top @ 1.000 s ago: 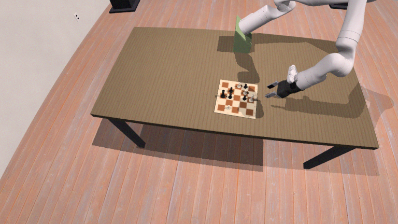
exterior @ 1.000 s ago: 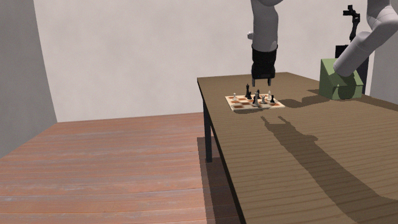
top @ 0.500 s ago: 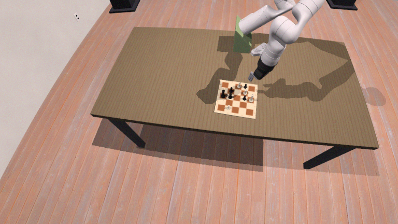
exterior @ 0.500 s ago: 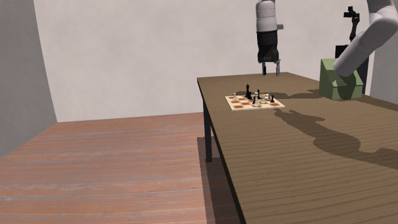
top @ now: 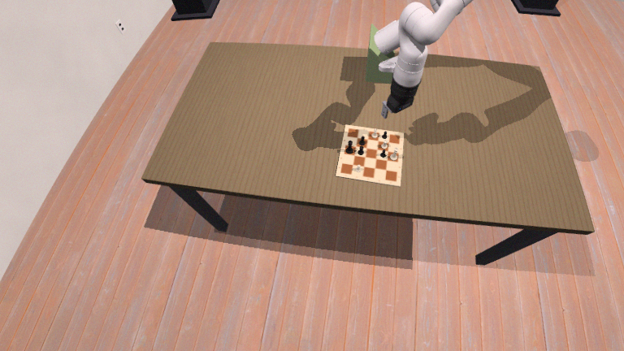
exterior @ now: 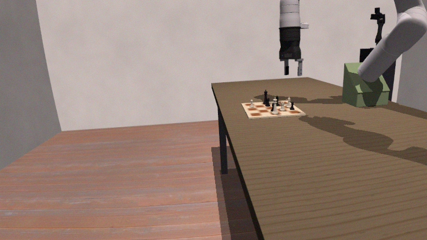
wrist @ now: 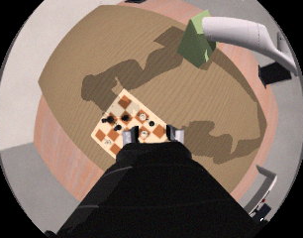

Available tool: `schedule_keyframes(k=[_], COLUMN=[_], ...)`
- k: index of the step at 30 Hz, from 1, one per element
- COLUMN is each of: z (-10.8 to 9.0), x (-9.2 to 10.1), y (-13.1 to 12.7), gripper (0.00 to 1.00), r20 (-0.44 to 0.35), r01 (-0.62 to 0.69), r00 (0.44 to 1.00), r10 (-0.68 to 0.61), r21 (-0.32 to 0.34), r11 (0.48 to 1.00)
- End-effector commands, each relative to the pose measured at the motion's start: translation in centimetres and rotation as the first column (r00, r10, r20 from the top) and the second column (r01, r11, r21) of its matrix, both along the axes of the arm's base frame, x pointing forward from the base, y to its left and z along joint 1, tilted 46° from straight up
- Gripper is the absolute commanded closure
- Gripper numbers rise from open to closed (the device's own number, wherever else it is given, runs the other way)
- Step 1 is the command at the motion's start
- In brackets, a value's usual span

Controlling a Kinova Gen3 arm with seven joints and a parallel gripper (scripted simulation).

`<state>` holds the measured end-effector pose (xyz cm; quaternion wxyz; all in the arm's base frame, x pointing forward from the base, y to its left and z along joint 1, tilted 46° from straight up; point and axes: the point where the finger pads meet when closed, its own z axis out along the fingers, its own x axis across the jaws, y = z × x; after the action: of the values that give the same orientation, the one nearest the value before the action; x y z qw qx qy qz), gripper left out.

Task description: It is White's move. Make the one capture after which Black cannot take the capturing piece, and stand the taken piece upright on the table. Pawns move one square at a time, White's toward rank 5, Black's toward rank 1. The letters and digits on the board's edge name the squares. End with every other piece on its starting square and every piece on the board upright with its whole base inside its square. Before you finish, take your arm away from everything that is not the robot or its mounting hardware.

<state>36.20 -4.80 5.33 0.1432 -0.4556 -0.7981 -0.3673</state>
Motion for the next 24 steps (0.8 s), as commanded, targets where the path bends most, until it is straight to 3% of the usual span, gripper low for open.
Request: schedule_keyframes(k=[1,16,24], z=[0.01,-0.01,-0.18], x=[0.0,-0.01,-0.16], y=[-0.12,-0.09,0.17], gripper=[0.0,0.0,0.0], r20=[0.0,-0.005,-0.062], r01=[0.003,0.008,0.06], r00=[1.0,1.0,0.996], r10=[-0.003,-0.008,-0.059], r21=[0.0,0.001,0.011], r11=[1.0,1.0,0.998])
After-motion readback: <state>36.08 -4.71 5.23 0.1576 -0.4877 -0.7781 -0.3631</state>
